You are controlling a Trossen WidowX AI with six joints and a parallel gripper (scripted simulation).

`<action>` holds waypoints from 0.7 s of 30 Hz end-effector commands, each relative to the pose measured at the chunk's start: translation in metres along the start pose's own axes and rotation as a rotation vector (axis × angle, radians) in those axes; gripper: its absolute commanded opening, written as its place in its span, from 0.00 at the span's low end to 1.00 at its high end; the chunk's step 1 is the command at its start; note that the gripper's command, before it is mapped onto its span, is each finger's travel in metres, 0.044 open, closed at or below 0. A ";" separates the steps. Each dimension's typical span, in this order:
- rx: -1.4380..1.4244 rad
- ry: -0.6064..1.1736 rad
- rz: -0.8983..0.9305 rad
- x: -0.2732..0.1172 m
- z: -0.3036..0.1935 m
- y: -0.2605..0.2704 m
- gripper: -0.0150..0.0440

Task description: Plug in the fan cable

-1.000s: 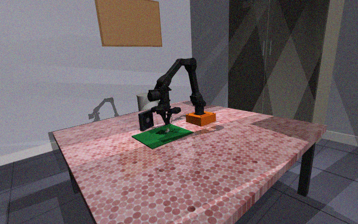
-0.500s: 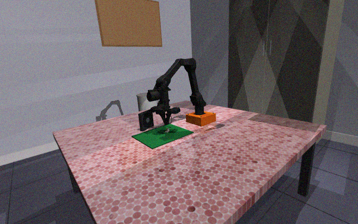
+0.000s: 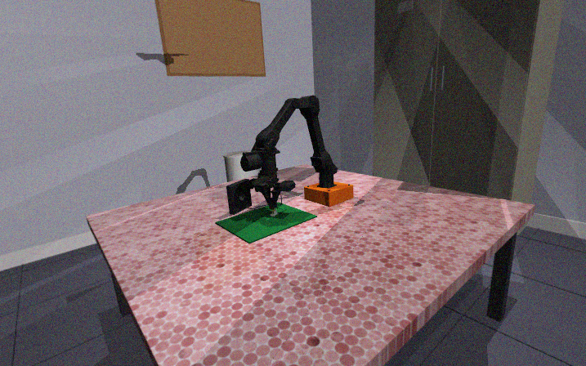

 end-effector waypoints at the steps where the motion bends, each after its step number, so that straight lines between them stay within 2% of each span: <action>1: 0.003 0.002 -0.003 0.001 0.000 0.000 0.25; 21: -0.002 0.002 -0.003 0.003 -0.001 0.000 0.25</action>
Point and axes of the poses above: the point midway between the two fingers, 35 mm back from their tips, its own x axis out along the fingers, its own y axis across the jaws, z = x × y, the point moved 6 cm from there along -x, back along the fingers, and after that the axes turned 7 degrees about x, right-handed, at the moved point
